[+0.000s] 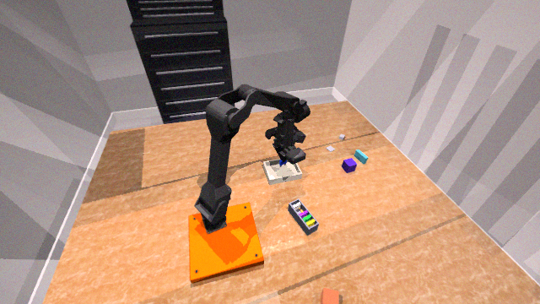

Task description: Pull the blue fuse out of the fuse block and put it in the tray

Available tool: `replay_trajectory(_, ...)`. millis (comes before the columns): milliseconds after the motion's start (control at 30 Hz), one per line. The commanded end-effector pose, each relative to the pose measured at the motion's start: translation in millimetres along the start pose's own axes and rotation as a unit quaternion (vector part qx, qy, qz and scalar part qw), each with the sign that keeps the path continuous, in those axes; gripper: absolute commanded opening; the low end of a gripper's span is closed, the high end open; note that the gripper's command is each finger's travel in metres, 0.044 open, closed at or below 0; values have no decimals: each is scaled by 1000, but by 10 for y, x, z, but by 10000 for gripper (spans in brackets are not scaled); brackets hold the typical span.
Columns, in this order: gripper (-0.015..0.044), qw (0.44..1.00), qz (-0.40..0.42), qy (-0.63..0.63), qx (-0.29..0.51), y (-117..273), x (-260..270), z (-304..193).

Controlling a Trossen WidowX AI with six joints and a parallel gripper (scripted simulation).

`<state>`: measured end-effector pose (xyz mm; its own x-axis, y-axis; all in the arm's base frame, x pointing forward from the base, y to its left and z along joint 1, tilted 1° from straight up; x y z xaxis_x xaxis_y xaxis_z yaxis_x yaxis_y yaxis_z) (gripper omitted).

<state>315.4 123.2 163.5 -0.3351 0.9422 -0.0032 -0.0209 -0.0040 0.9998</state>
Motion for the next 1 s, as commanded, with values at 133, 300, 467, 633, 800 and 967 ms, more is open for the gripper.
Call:
replay_trajectory(133,0,1000,1,-2,6,-101,2,-8)
replay_trajectory(300,105,1000,0,0,2,-67,0,-5)
replay_trajectory(467,236,1000,0,0,2,-67,0,-5)
replay_trajectory(633,330,1000,0,0,3,14,0,-1)
replay_trajectory(800,330,1000,1,-2,6,300,1,-2)
replay_trajectory(967,330,1000,1,-2,6,300,1,-2)
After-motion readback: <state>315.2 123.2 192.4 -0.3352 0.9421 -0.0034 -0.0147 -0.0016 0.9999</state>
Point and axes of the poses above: the point midway between the two fingers, 35 mm back from their tips, its own y axis back along the fingers, its own x axis across the jaws, z = x × y, the point moved 9 cm from there along y, back along the fingers, and after that the axes turned 15 degrees about y, right-handed, at the moved point
